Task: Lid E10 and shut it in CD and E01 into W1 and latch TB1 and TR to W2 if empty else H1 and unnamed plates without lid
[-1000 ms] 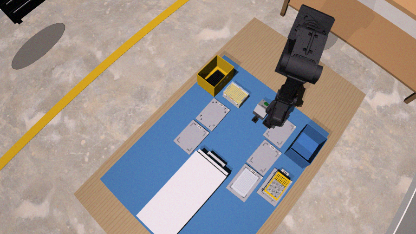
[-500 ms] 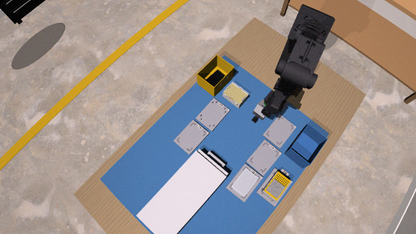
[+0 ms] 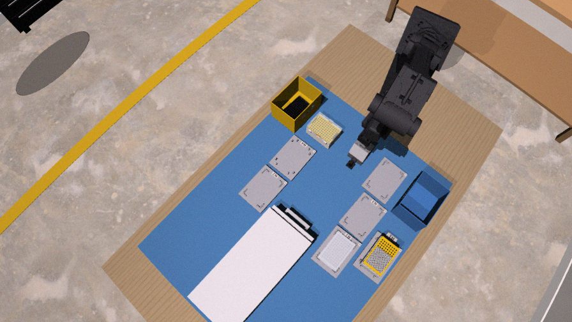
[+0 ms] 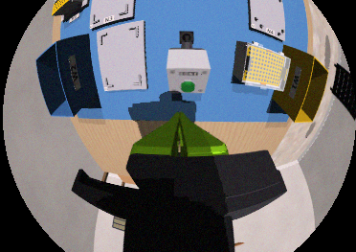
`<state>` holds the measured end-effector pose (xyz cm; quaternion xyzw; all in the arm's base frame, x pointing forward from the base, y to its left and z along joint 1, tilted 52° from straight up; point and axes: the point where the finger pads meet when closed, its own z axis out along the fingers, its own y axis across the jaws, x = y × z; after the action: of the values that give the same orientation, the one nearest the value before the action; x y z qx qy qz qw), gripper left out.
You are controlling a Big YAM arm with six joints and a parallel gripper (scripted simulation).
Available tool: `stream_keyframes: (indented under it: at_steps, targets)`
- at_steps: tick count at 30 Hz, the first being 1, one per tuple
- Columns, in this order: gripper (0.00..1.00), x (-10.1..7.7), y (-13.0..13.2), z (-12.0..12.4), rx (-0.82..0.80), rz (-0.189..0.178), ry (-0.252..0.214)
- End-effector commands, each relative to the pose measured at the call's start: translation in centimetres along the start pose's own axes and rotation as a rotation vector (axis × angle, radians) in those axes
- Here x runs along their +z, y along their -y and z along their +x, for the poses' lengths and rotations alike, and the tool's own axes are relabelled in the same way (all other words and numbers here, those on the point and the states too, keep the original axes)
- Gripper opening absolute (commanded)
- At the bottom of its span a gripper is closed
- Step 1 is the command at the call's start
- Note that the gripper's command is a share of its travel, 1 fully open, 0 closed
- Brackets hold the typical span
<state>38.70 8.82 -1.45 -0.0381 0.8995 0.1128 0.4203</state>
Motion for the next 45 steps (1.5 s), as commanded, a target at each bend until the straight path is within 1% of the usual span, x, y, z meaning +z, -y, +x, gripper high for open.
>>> stream_keyframes:
  at_steps: [1,3,5,6,7,8,12,13,14,17,21,25,27,29,30,34,37,41,44,45]
  targets:
    - [0.00,-0.9,1.4,2.7,-0.011,0.016,-0.024]
    - [0.00,-1.1,1.9,3.3,-0.010,0.016,-0.026]
    - [0.00,-1.1,2.0,3.3,-0.010,0.017,-0.026]
    - [0.00,-0.6,1.5,2.0,-0.010,0.008,-0.004]
    - [0.00,-1.1,0.9,2.1,-0.030,-0.004,0.006]
    - [0.00,-0.9,0.9,1.5,-0.031,-0.005,0.016]
    - [0.00,-0.9,1.2,1.4,-0.026,0.002,0.020]
    - [0.00,-0.6,1.5,2.0,-0.010,0.008,-0.004]
    - [0.00,0.3,1.5,1.2,-0.023,0.007,0.013]
    - [0.00,1.1,1.0,1.3,-0.020,-0.001,0.011]
    - [0.00,2.2,1.3,1.3,-0.005,0.005,0.012]
    - [0.00,3.3,1.0,1.3,-0.008,-0.002,0.011]
    - [0.00,3.8,1.3,1.3,-0.005,0.003,0.012]
    - [0.00,3.8,1.3,1.3,-0.005,0.003,0.012]
    - [0.00,4.0,1.5,1.3,-0.003,0.007,0.013]
    - [0.00,5.1,1.0,1.4,-0.008,-0.002,0.011]
    - [0.00,5.9,1.4,1.3,-0.003,0.005,0.012]
    - [0.00,7.0,1.0,1.4,-0.008,-0.002,0.011]
    - [0.00,7.8,1.4,1.3,-0.003,0.005,0.012]
    - [0.00,7.8,1.4,1.3,-0.003,0.005,0.012]
